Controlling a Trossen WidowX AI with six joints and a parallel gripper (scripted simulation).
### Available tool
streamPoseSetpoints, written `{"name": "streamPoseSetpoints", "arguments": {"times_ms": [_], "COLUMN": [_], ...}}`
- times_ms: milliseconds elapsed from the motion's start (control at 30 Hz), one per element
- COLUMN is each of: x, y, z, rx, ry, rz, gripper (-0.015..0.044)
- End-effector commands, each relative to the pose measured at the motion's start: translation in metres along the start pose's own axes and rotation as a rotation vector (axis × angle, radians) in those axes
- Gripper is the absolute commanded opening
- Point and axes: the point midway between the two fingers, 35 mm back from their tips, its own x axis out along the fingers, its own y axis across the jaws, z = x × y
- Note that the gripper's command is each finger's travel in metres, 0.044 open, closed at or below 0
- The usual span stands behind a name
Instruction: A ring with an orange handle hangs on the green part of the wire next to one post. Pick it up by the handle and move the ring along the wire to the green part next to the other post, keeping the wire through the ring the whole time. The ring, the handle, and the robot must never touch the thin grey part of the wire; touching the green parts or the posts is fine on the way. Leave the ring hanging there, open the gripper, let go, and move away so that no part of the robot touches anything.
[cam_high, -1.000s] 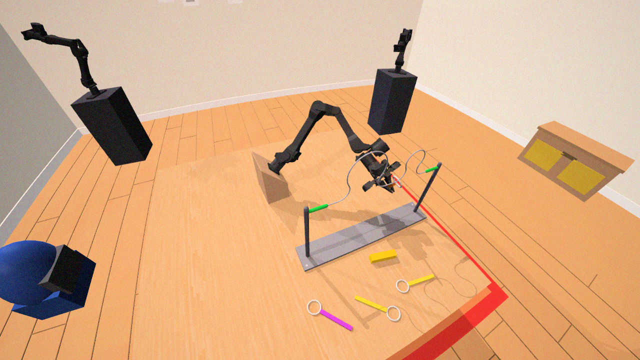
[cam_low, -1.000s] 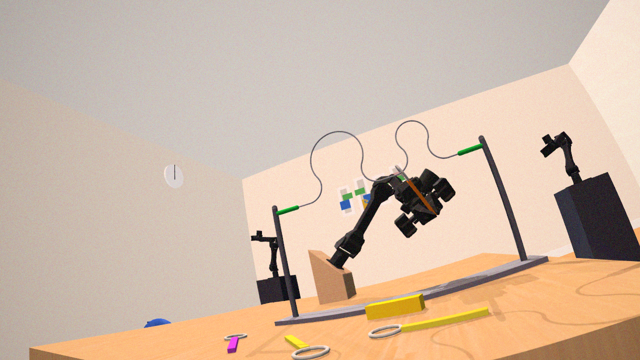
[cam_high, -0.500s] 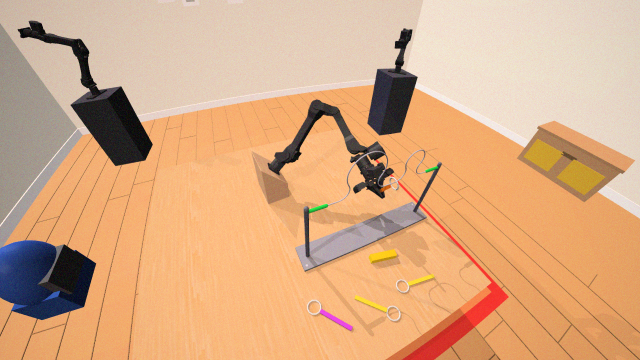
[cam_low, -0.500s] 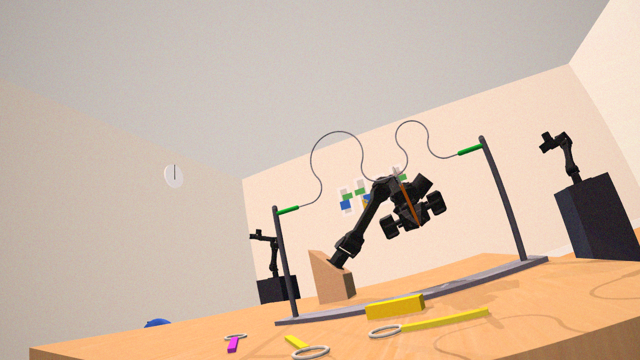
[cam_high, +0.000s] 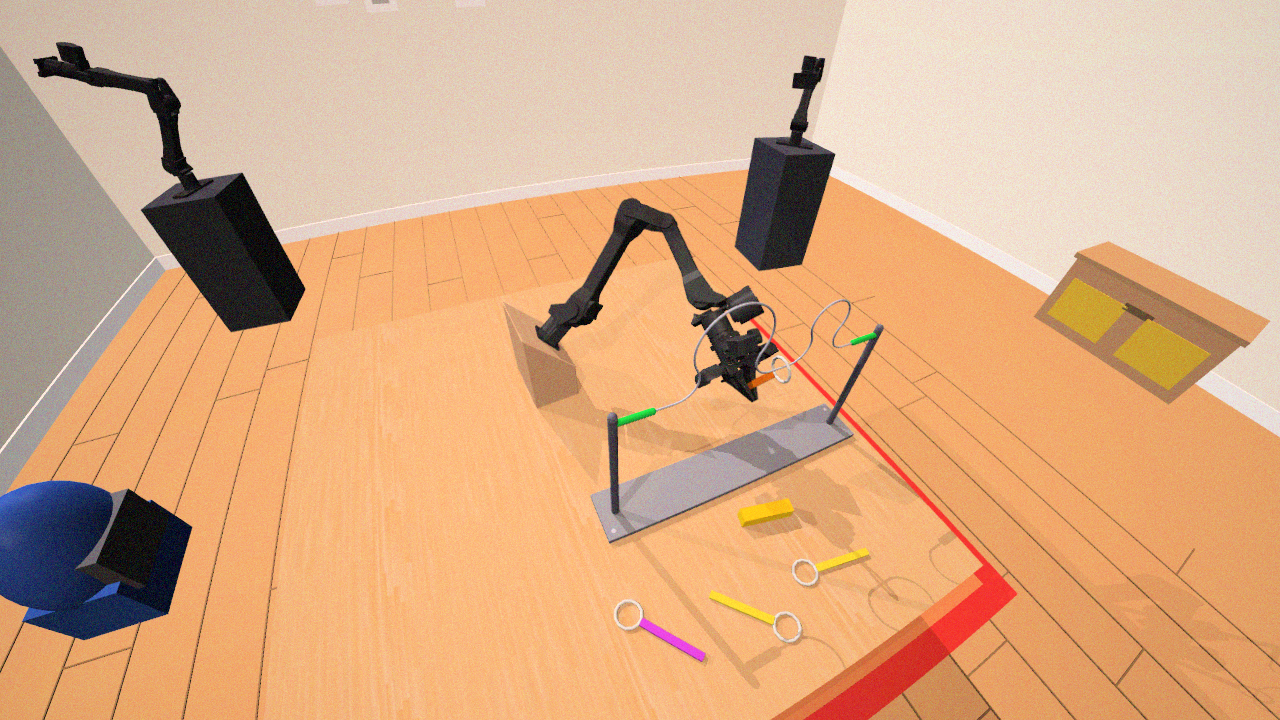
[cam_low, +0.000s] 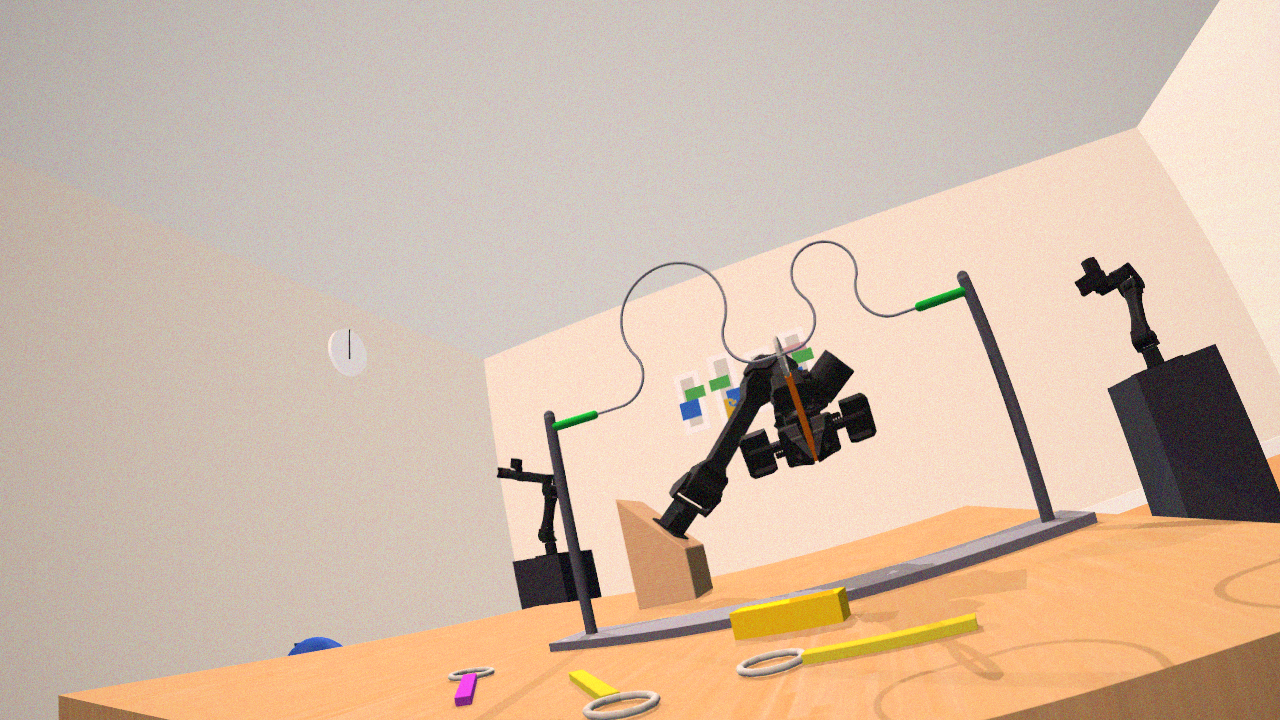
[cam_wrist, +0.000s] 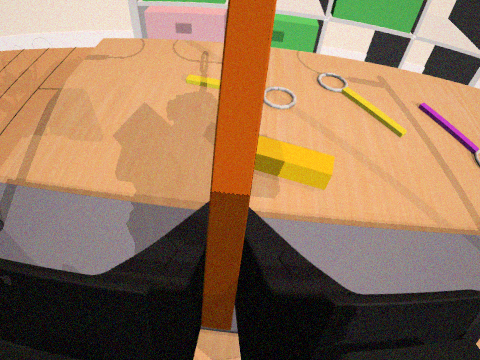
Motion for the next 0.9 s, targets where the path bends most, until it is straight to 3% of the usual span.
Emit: {"name": "streamPoseSetpoints", "arguments": {"times_ms": [0, 867], "x": [-0.002, -0.006], "y": [-0.004, -0.052], "z": [0.002, 0.004], "rx": [-0.013, -0.179], "ry": [-0.005, 0.005], "rz": [0.001, -0.082], "gripper": [-0.0150, -0.0150]}}
